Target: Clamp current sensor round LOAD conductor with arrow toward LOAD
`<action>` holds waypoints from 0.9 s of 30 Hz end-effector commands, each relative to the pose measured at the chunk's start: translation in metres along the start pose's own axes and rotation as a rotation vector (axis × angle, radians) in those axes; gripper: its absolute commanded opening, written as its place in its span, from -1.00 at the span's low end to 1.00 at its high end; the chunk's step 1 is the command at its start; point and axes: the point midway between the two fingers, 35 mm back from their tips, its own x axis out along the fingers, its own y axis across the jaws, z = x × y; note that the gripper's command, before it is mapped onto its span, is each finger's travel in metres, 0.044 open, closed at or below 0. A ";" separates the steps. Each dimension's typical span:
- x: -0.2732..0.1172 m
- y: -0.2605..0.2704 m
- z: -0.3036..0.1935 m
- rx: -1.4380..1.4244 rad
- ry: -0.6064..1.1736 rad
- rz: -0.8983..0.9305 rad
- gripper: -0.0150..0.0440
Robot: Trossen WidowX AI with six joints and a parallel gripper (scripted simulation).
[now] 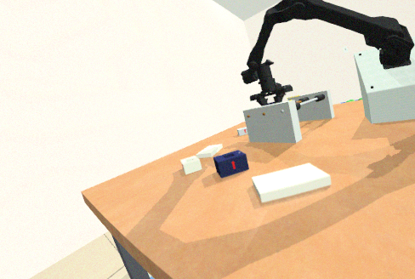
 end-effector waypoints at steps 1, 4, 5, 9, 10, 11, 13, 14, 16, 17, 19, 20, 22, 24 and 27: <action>0.000 0.000 0.000 -0.001 0.000 0.000 -0.03; 0.000 0.000 0.000 -0.001 0.000 0.000 -0.09; 0.000 0.000 0.000 -0.001 0.000 0.000 -0.12; 0.000 0.000 0.000 -0.001 0.000 0.000 -0.27; -0.001 0.000 0.000 -0.001 0.000 0.001 -0.36; -0.001 0.000 0.000 -0.001 0.001 0.002 -0.45; -0.003 0.000 0.000 -0.001 0.002 0.004 -0.49; -0.004 0.000 0.000 -0.001 0.003 0.005 -0.49; -0.001 0.000 0.000 0.000 0.000 0.001 -0.49; -0.001 0.000 0.000 0.000 0.000 0.001 -0.49; -0.001 0.000 0.000 0.000 0.000 0.001 -0.49; -0.001 0.000 0.000 0.000 0.000 0.001 -0.49; -0.001 0.000 0.000 0.000 0.000 0.001 -0.49; -0.001 0.000 0.000 0.000 0.000 0.001 -0.49; -0.001 0.000 0.000 0.000 0.000 0.002 -0.49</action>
